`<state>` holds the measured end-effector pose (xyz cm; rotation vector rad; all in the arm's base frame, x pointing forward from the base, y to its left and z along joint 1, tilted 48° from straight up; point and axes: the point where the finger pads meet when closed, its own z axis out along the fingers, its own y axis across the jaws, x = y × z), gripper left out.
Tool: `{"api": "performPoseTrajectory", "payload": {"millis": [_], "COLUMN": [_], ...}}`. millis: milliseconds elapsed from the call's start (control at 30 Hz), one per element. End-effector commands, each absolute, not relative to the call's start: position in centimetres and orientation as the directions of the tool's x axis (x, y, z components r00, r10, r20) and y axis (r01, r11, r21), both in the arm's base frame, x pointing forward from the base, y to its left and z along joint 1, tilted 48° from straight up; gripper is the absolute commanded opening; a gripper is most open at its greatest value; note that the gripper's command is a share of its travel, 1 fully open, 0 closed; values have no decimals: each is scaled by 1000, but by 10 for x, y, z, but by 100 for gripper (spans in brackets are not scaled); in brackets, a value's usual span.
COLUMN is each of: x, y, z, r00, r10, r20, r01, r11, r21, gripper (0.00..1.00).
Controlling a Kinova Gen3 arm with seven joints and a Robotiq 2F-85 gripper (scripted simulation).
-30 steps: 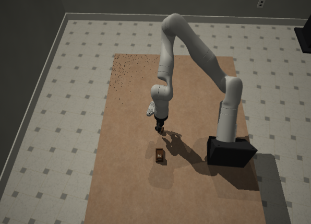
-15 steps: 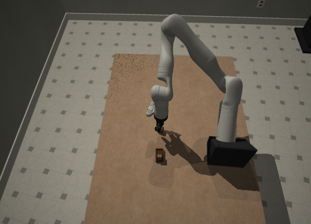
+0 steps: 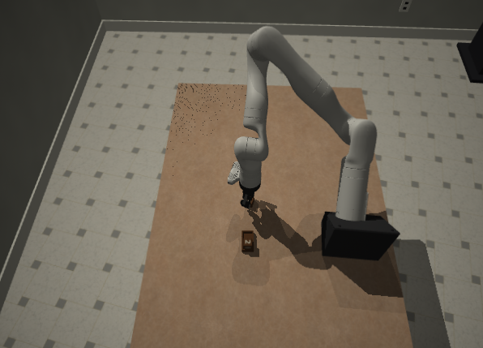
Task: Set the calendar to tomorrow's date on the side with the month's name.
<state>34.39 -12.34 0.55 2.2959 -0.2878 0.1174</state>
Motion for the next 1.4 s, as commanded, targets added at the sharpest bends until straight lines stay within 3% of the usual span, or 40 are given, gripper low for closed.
{"api": "performPoseTrajectory", "payload": {"millis": [0, 1300, 1333, 1367], "x": [343, 343, 343, 343], "y": [-125, -126, -126, -126], "z": [4, 3, 3, 3], "r00": [970, 970, 970, 970], "r10": [-170, -170, -170, -170], "r20": [173, 173, 173, 173], "r01": [-242, -242, -242, -242], "r11": [-652, -652, -652, -652], "r21": [718, 718, 718, 718], "gripper": [46, 46, 26, 26]}}
